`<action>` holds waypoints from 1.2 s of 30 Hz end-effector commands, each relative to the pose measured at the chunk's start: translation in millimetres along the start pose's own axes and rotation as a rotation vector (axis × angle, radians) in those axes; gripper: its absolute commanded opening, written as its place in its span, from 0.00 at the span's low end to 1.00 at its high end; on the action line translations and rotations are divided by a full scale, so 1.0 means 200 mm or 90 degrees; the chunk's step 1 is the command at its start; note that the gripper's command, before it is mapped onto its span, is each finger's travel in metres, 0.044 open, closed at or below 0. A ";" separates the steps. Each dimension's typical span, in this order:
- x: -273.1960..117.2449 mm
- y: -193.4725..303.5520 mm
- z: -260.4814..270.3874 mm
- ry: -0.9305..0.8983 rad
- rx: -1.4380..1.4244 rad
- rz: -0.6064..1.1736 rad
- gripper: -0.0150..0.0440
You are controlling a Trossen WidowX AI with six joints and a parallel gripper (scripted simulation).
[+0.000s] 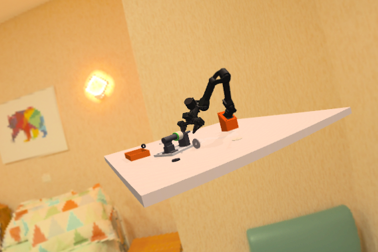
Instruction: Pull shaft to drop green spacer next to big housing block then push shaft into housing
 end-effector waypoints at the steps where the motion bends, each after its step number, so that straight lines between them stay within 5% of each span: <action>1: 0.00 0.00 0.00 0.003 0.001 -0.002 1.00; 36: 0.06 0.00 0.00 0.003 0.001 -0.003 1.00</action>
Point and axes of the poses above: the point midway between the two fingers, 35 mm back from their tips, its own x axis out along the fingers, its own z axis across the jaws, y = z × x, the point moved 2 cm from there along -x, back along the fingers, and after that the axes turned 10 degrees about x, right-handed, at the moved point
